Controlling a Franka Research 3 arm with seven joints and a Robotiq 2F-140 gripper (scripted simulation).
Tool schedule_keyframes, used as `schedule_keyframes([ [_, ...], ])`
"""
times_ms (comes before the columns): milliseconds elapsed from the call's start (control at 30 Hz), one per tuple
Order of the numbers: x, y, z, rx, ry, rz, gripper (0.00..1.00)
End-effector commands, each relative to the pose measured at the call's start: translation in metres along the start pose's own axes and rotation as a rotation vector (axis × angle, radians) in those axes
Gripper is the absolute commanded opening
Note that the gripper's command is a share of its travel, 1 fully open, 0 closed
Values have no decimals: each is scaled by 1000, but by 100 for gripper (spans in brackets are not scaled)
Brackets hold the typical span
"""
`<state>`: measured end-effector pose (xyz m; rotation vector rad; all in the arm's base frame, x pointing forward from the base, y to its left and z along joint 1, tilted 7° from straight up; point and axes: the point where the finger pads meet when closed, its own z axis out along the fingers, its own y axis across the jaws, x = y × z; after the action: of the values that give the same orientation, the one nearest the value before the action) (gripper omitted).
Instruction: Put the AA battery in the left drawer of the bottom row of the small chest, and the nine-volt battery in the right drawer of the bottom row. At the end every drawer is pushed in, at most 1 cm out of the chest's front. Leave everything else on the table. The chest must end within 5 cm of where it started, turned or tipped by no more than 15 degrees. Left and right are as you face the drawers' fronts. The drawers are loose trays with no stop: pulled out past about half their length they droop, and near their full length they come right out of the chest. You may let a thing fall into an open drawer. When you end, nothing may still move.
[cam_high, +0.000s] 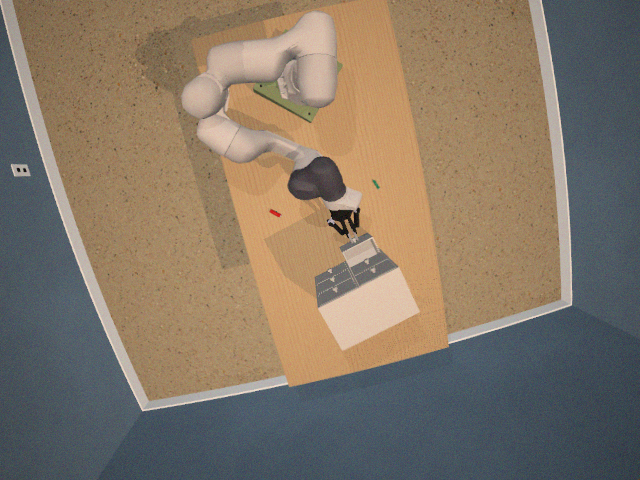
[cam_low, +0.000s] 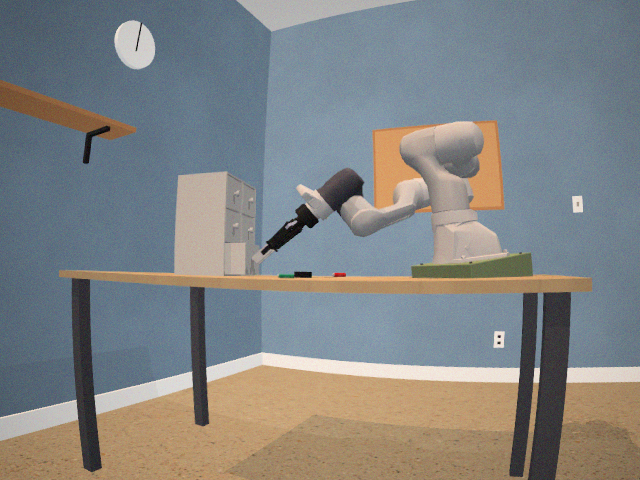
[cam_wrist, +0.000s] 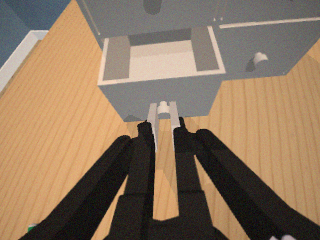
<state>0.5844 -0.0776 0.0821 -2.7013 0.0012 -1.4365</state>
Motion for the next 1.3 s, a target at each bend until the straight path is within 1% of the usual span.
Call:
schedule_keyframes([
  [0, -1, 0, -1, 1, 1, -2, 8],
  [167, -1, 0, -1, 1, 1, -2, 8],
  [333, -1, 0, -1, 1, 1, -2, 15],
  [433, -1, 0, -1, 1, 1, -2, 15],
  [533, -1, 0, -1, 1, 1, -2, 20],
  [800, -2, 0, -2, 1, 1, -2, 20],
  [900, -7, 0, -9, 1, 1, -2, 20],
  [967, -7, 0, -9, 1, 1, -2, 20],
  [1167, -26, 0, -31, 1, 1, -2, 20],
  [1267, -32, 0, -38, 1, 1, -2, 20],
])
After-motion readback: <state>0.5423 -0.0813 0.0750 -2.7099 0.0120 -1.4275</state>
